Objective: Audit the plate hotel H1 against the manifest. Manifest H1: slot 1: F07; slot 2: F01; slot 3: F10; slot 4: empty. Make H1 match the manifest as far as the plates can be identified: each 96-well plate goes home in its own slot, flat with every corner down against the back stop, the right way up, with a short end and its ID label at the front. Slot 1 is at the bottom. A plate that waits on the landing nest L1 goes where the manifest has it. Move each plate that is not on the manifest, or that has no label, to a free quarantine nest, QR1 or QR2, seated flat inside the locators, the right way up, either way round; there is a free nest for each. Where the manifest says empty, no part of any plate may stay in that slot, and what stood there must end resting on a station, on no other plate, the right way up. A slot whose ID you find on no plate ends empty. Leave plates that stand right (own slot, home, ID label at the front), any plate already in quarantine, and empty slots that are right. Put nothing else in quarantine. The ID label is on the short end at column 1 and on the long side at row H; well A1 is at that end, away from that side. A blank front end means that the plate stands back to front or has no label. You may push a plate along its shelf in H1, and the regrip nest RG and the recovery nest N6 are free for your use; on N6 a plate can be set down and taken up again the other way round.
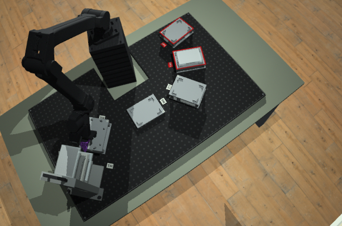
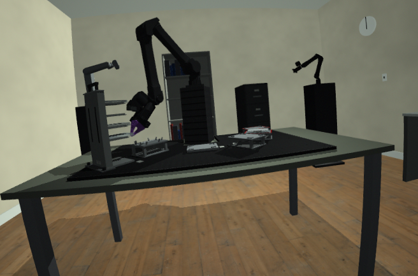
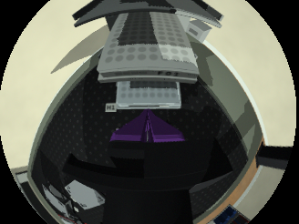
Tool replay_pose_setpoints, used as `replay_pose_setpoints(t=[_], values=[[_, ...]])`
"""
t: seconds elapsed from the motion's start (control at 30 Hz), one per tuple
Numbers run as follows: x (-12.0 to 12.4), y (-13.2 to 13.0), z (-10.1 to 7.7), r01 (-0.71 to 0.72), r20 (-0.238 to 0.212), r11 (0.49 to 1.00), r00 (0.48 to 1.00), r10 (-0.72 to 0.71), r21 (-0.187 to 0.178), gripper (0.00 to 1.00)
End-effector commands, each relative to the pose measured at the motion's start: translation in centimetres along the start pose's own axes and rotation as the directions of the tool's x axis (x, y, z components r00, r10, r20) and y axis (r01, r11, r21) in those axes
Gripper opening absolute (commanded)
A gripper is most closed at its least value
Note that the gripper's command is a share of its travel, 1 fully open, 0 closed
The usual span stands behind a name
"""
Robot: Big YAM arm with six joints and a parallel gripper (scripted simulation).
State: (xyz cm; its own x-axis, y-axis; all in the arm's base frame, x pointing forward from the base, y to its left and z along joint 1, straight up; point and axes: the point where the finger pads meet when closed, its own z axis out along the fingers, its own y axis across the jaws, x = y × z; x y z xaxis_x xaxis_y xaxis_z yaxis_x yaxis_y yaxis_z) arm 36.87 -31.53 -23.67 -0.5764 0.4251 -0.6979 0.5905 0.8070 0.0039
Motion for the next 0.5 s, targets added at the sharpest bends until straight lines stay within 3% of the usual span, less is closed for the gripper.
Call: replay_pose_setpoints(t=[0.0,0.47], values=[[-3.14,0.32,0.12,-0.004,0.048,1.0,0.999,0.004,-0.002,0.0],[-3.82,0.33,0.69,-0.004,0.05,1.0,0.999,0.004,-0.001,0.0]])
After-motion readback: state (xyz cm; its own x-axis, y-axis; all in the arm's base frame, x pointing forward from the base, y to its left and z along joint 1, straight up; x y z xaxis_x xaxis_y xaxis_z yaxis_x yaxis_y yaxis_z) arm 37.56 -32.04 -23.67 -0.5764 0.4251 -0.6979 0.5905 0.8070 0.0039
